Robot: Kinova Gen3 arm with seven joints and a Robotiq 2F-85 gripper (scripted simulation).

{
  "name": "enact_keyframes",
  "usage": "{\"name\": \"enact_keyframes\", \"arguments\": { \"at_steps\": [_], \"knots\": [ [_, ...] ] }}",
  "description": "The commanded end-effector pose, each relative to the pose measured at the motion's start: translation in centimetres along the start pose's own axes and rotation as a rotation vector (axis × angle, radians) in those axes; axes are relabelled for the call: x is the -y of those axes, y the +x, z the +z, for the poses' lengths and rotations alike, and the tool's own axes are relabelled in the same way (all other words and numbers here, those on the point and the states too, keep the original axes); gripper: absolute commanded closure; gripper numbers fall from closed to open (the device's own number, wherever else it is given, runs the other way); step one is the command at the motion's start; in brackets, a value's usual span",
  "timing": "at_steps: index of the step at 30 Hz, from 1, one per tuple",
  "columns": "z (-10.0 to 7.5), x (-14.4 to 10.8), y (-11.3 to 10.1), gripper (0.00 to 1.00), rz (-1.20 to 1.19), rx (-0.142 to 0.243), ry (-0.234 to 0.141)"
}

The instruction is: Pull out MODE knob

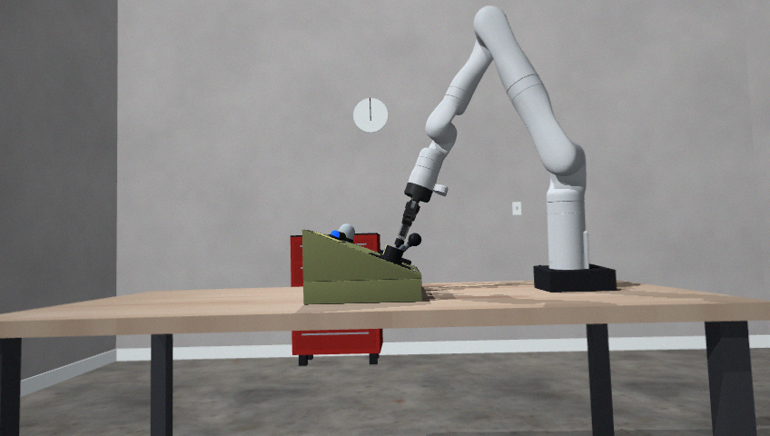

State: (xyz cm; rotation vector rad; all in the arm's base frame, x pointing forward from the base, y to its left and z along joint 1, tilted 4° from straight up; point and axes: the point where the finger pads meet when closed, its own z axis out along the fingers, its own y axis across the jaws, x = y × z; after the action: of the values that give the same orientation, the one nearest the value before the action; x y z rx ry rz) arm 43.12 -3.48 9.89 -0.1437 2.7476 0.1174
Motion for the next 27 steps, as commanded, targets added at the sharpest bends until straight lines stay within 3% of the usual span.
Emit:
{"name": "enact_keyframes", "arguments": {
  "at_steps": [1,3,5,16,27],
  "knots": [
    [-1.9,0.0,-0.1,0.23,0.000,0.001,0.000],
    [-3.0,0.0,-0.1,0.23,0.000,0.001,0.000],
    [-3.0,0.0,-0.1,0.23,0.000,0.001,0.000],
    [-8.2,0.0,-0.1,0.23,0.000,0.001,0.000],
    [-9.5,0.0,-0.1,0.23,0.000,0.001,0.000]
  ]
}}
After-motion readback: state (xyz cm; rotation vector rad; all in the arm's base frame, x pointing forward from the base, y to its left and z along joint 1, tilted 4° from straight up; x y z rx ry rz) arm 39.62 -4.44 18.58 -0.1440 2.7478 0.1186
